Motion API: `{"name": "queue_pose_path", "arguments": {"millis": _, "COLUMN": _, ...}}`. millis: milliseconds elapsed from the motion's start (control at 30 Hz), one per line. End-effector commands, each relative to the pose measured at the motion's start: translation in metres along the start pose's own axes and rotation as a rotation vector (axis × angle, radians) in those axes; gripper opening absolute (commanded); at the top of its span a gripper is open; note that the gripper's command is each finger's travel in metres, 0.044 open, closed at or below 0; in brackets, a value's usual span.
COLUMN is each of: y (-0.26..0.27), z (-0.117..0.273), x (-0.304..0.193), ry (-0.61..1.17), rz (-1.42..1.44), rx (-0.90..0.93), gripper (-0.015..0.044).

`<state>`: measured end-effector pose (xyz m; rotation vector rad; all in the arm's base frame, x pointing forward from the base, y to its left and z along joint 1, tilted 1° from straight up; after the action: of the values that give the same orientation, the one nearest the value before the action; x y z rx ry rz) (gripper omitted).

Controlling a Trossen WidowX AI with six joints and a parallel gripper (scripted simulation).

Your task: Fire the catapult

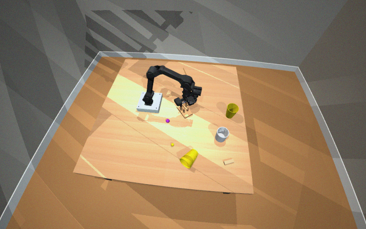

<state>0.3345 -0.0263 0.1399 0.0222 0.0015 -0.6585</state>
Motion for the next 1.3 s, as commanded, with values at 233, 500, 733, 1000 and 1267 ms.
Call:
{"name": "queue_pose_path", "arguments": {"millis": 233, "y": 0.004, "z": -0.044, "x": 0.004, "ry": -0.014, "rz": 0.02, "rx": 0.011, "gripper": 0.044}}
{"name": "queue_pose_path", "arguments": {"millis": 500, "y": 0.005, "z": -0.051, "x": 0.004, "ry": -0.014, "rz": 0.02, "rx": 0.011, "gripper": 0.044}}
{"name": "queue_pose_path", "arguments": {"millis": 733, "y": 0.005, "z": -0.063, "x": 0.005, "ry": -0.014, "rz": 0.02, "rx": 0.011, "gripper": 0.044}}
{"name": "queue_pose_path", "arguments": {"millis": 1000, "y": 0.005, "z": -0.076, "x": 0.005, "ry": -0.014, "rz": 0.02, "rx": 0.011, "gripper": 0.044}}
{"name": "queue_pose_path", "arguments": {"millis": 1267, "y": 0.005, "z": -0.089, "x": 0.005, "ry": -0.014, "rz": 0.02, "rx": 0.011, "gripper": 0.044}}
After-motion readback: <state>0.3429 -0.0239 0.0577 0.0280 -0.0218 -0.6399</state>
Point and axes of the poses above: the point midway between the two fingers, 35 mm back from their tips, its own z axis back along the fingers, its own y axis across the jaws, x = y × z, the point moved 2 cm from there along z, back along the fingers, and after that the axes turned 12 degrees about z, right-handed, at the moved point
